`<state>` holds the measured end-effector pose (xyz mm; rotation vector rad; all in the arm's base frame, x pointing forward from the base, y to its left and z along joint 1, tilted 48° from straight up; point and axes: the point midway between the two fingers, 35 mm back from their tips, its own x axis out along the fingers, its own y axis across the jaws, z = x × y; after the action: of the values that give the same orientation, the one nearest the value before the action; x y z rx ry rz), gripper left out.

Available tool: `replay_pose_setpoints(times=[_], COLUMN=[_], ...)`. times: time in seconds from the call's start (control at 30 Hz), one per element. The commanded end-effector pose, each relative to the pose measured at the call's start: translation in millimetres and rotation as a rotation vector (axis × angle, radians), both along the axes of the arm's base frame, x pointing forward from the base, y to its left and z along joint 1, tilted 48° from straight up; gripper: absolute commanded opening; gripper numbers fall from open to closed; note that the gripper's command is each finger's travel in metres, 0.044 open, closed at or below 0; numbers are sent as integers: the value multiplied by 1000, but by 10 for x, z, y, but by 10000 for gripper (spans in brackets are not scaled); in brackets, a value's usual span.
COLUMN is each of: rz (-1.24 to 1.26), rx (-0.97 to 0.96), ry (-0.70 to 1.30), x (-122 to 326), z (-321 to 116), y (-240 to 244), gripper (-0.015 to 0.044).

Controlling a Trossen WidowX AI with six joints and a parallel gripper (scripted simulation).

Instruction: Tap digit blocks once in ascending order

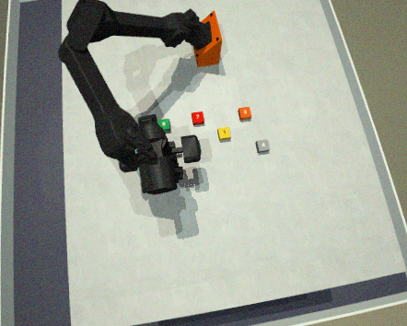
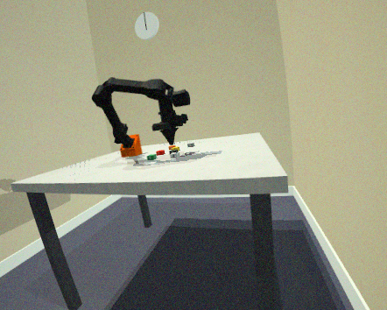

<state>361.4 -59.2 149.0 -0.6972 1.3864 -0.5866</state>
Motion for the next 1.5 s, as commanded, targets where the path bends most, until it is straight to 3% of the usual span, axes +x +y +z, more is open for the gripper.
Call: replay_pose_setpoints(times=[0.0, 0.87, 1.17, 1.47], rz=[7, 6, 7, 7], rx=[-8, -10, -8, -4], ry=[-5, -6, -5, -2], x=[-9, 24, -8, -99], z=[-73, -269, -60, 453], y=[-117, -339, -100, 481], gripper=[20, 20, 20, 20])
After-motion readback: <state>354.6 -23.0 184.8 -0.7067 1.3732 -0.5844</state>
